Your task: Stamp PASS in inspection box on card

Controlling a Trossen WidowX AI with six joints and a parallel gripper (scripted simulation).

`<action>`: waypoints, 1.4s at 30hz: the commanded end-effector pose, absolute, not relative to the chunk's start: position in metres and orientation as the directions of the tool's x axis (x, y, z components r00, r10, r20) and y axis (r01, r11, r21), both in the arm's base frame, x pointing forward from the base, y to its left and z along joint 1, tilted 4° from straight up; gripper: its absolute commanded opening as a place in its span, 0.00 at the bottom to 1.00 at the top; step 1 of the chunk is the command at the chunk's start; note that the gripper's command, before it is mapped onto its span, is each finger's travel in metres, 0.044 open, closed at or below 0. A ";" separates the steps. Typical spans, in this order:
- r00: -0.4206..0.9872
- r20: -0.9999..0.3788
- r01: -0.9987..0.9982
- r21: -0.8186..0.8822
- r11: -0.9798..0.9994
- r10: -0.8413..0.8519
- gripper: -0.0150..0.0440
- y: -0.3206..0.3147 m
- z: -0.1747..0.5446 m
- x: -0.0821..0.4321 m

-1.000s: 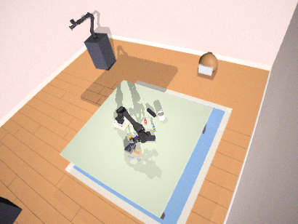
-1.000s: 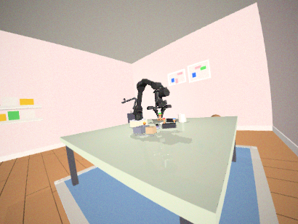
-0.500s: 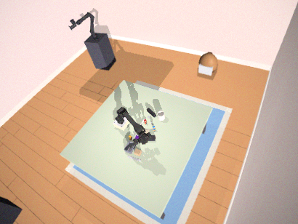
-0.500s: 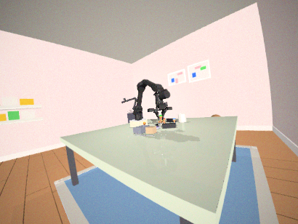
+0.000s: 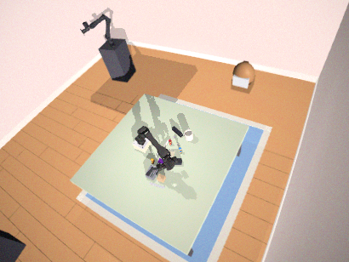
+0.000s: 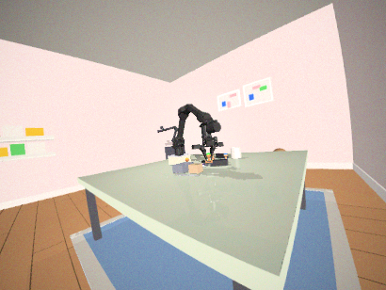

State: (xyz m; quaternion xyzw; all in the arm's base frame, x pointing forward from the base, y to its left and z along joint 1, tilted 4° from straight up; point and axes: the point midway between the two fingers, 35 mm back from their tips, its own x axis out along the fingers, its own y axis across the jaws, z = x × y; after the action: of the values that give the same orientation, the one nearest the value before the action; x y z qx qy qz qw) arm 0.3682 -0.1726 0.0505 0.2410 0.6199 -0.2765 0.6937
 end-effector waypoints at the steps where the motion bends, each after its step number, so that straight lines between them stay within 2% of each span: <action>1: 0.070 -0.995 0.680 -0.009 0.733 -0.077 0.25 -0.171 0.041 0.366; 16: 0.070 -0.995 0.680 -0.009 0.733 -0.077 0.25 -0.172 0.024 0.366; 26: 0.074 -0.994 0.682 -0.010 0.731 -0.083 0.70 -0.173 0.027 0.368; 30: 0.074 -0.994 0.682 -0.010 0.731 -0.083 0.71 -0.173 0.038 0.369; 37: 0.070 -0.995 0.680 -0.009 0.733 -0.077 0.71 -0.165 0.141 0.358; 42: 0.070 -0.995 0.680 -0.009 0.733 -0.077 0.71 -0.165 0.144 0.357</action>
State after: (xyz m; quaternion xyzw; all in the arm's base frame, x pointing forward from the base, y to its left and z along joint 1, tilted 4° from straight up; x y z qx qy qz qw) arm 0.3598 -0.1668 0.1502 0.2387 0.6101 -0.2750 0.7037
